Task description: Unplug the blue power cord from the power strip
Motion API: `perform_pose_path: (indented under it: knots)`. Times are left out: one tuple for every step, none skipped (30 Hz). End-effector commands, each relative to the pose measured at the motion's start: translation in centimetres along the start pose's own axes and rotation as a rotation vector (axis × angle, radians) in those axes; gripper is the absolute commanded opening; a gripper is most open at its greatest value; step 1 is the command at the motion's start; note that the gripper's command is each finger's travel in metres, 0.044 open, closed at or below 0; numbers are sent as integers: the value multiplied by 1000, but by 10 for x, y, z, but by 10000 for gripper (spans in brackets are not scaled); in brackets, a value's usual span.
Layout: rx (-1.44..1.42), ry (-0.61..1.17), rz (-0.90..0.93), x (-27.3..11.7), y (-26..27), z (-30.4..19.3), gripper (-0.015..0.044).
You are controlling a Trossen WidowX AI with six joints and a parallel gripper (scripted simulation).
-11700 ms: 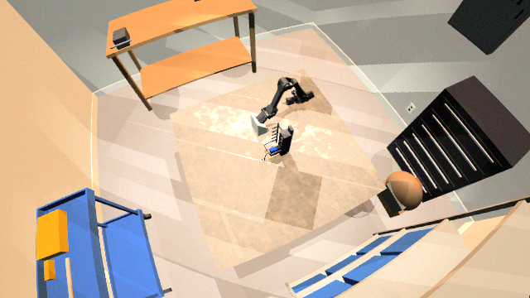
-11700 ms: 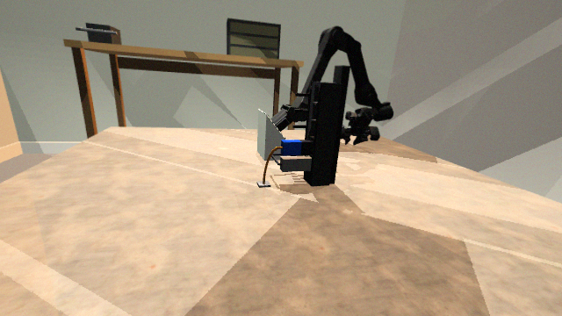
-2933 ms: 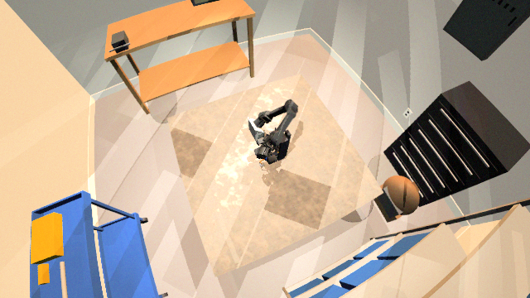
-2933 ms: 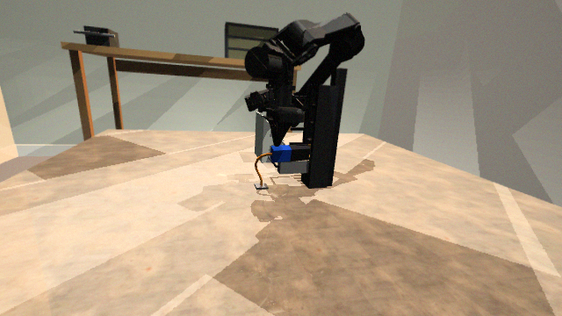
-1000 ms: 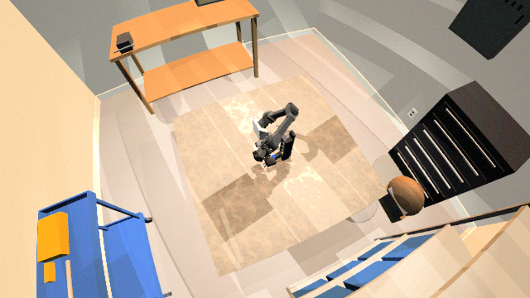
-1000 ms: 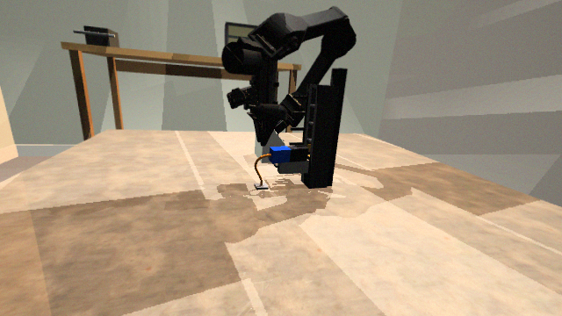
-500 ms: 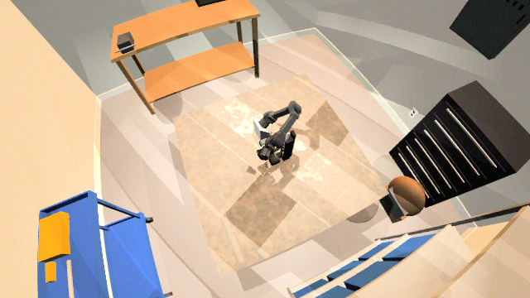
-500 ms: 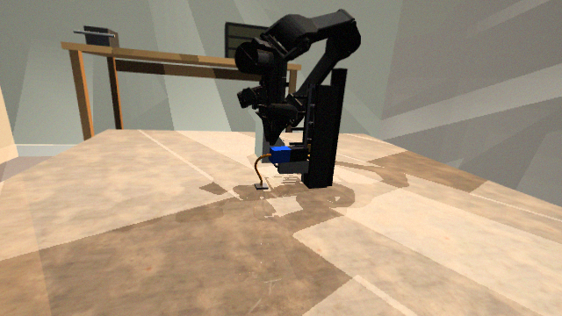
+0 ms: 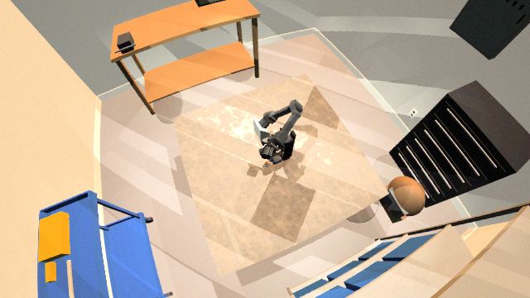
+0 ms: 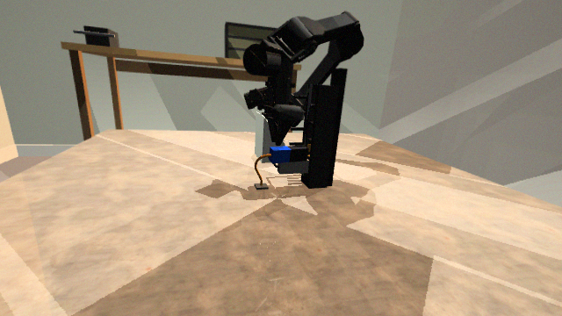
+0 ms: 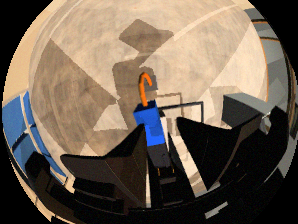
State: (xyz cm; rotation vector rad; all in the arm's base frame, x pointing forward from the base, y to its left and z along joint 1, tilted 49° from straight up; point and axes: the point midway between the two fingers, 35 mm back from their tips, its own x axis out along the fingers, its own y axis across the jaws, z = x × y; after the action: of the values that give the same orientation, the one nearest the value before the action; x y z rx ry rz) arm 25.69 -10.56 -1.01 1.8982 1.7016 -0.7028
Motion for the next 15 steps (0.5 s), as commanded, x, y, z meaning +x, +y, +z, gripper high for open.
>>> perform_pose_path:
  knots:
    - [4,4,2,5,-1,-1,160]
    - [4,4,2,7,-1,-1,160]
    - [4,4,2,9,-1,-1,160]
    - [4,4,2,10,-1,-1,160]
    - [4,4,2,11,-1,-1,160]
    - [4,4,2,11,-1,-1,160]
    - [4,4,2,11,-1,-1,160]
    - [4,4,2,11,-1,-1,160]
    - [-2,0,-1,8,0,-1,134]
    - [-2,0,-1,8,0,-1,127]
    - [-2,0,-1,8,0,-1,120]
    - [-2,0,-1,8,0,-1,114]
    - [-2,0,-1,8,0,-1,107]
    - [-2,0,-1,8,0,-1,100]
    - [-2,0,-1,8,0,-1,94]
